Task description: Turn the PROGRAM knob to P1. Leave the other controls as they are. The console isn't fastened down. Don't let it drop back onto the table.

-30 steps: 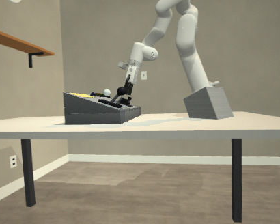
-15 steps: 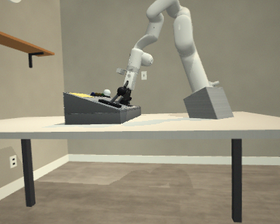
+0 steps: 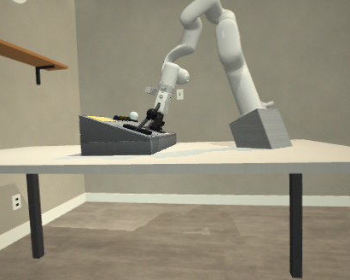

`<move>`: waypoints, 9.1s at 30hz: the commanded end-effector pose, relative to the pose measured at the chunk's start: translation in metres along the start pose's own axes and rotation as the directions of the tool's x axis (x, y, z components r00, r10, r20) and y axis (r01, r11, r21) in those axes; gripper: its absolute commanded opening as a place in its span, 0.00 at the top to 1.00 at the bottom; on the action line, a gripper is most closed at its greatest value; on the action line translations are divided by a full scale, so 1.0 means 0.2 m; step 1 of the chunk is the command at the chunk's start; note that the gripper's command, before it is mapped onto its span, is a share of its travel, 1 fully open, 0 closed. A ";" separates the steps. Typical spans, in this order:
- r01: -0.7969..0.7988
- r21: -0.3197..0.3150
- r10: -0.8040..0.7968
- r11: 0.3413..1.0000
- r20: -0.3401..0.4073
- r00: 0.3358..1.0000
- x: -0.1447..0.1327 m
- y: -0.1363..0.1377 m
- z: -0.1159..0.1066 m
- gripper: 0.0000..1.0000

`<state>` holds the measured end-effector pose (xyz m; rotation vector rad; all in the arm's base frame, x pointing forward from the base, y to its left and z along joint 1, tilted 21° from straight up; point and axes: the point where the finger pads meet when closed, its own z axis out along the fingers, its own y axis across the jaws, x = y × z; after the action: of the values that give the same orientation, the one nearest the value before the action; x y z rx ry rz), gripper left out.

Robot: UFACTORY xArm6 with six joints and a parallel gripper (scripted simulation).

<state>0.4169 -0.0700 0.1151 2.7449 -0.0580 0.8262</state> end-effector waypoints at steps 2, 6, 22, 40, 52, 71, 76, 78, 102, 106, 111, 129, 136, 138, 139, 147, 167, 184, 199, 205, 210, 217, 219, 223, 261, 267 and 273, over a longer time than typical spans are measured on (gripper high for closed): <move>0.000 0.000 0.000 1.000 -0.003 1.000 0.01 0.00 0.00 0.24; 0.000 0.000 0.000 1.000 -0.003 1.000 0.01 0.00 0.00 0.24; 0.000 0.000 0.000 1.000 -0.003 1.000 0.01 0.00 0.02 0.24; 0.000 0.000 0.000 1.000 -0.003 1.000 0.01 0.00 0.02 1.00; 0.000 0.000 0.000 1.000 -0.003 1.000 0.01 0.00 0.02 1.00; 0.000 0.000 0.000 1.000 -0.003 1.000 0.01 0.00 0.02 1.00; 0.001 0.000 -0.001 1.000 -0.003 1.000 0.01 0.00 0.02 1.00; 0.002 0.000 -0.002 1.000 -0.003 1.000 0.01 0.00 0.02 1.00; 0.091 0.000 -0.091 0.996 -0.003 0.996 0.01 0.00 0.02 1.00; 0.118 0.000 -0.118 0.993 -0.003 0.993 0.01 0.00 0.02 1.00; 0.173 -0.001 -0.173 0.985 -0.003 0.985 0.01 0.00 0.02 1.00; 0.418 -0.001 -0.418 0.909 -0.003 0.909 0.01 0.00 0.02 1.00; 0.527 -0.002 -0.527 0.850 -0.003 0.850 0.01 0.00 0.02 1.00; 0.546 -0.002 -0.546 0.838 -0.003 0.838 0.01 0.00 0.02 1.00; 0.564 -0.002 -0.564 0.826 -0.003 0.826 0.01 0.00 0.02 1.00; 0.710 -0.002 -0.710 0.705 -0.002 0.705 0.01 0.00 0.02 1.00; 0.951 -0.003 -0.951 0.308 -0.001 0.308 0.01 0.00 0.02 1.00; 0.997 -0.003 -0.997 -0.073 0.000 -0.073 0.01 0.00 0.02 1.00; 0.934 -0.003 -0.934 -0.358 0.001 -0.358 0.01 0.00 0.02 1.00; 0.903 -0.003 -0.903 -0.430 0.001 -0.430 0.01 0.00 0.02 1.00; 0.861 -0.003 -0.861 -0.508 0.002 -0.508 0.01 0.00 0.02 1.00; 0.803 -0.003 -0.803 -0.595 0.002 -0.595 0.01 0.00 0.02 1.00; 0.788 -0.003 -0.788 -0.616 0.002 -0.616 0.01 0.00 0.02 1.00; 0.773 -0.003 -0.773 -0.634 0.002 -0.634 0.01 0.00 0.02 1.00; 0.669 -0.002 -0.669 -0.743 0.002 -0.743 0.01 0.00 0.02 1.00; 0.669 -0.002 -0.669 -0.743 0.002 -0.743 0.01 0.00 0.02 1.00; 0.669 -0.002 -0.669 -0.743 0.002 -0.743 0.01 0.00 0.02 1.00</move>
<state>0.4204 -0.0711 0.1123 0.9440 2.3129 -0.0661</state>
